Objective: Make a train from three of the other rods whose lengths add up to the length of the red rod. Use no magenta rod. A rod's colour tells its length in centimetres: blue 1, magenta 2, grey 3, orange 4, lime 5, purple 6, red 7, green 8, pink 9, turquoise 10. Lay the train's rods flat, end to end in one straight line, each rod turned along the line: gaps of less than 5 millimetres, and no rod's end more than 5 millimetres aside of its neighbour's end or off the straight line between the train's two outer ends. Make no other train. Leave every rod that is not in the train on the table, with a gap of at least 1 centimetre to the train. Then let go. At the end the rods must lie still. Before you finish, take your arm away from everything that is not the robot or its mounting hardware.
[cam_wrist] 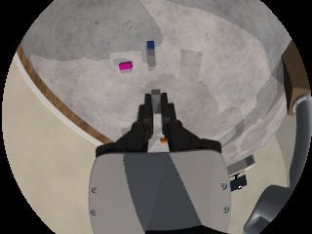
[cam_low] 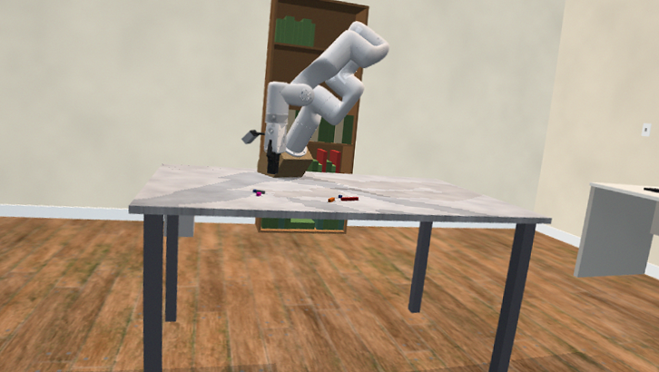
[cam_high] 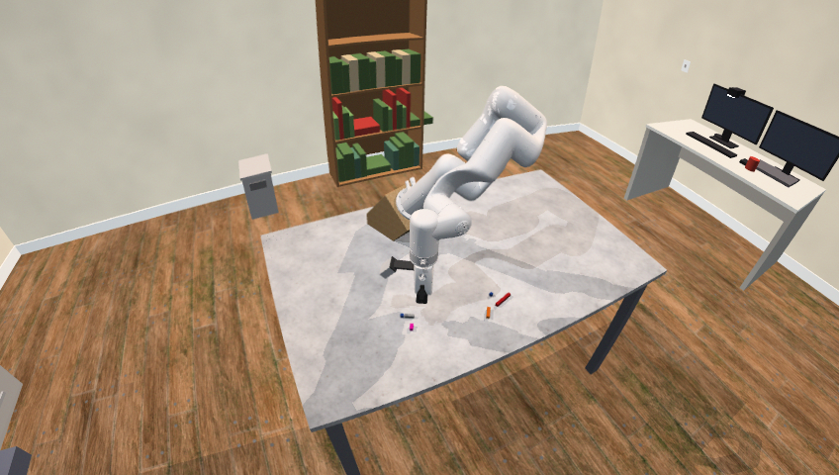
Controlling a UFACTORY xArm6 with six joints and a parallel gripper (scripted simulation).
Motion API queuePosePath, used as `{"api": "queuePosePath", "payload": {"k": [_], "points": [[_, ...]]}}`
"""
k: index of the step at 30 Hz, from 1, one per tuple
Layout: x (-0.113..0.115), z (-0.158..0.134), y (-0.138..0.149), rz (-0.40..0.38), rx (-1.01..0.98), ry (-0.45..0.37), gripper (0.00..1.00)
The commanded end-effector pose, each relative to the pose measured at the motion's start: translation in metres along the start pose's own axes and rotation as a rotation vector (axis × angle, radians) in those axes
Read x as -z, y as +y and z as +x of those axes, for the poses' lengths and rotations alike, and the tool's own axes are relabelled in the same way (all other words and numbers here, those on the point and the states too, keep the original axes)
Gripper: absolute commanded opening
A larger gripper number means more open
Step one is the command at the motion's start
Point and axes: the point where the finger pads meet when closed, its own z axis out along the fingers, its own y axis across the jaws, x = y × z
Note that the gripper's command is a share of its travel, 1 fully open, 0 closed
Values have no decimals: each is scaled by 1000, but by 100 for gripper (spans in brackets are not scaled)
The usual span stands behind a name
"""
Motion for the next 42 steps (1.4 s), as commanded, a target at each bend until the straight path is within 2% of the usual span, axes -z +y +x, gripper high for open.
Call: {"api": "queuePosePath", "payload": {"k": [1, 12, 42], "points": [[-19, 0, -3, 6, 2, -1, 4], [-55, 1, -4, 6, 2, -1, 4], [-59, 1, -4, 6, 2, -1, 4]]}}
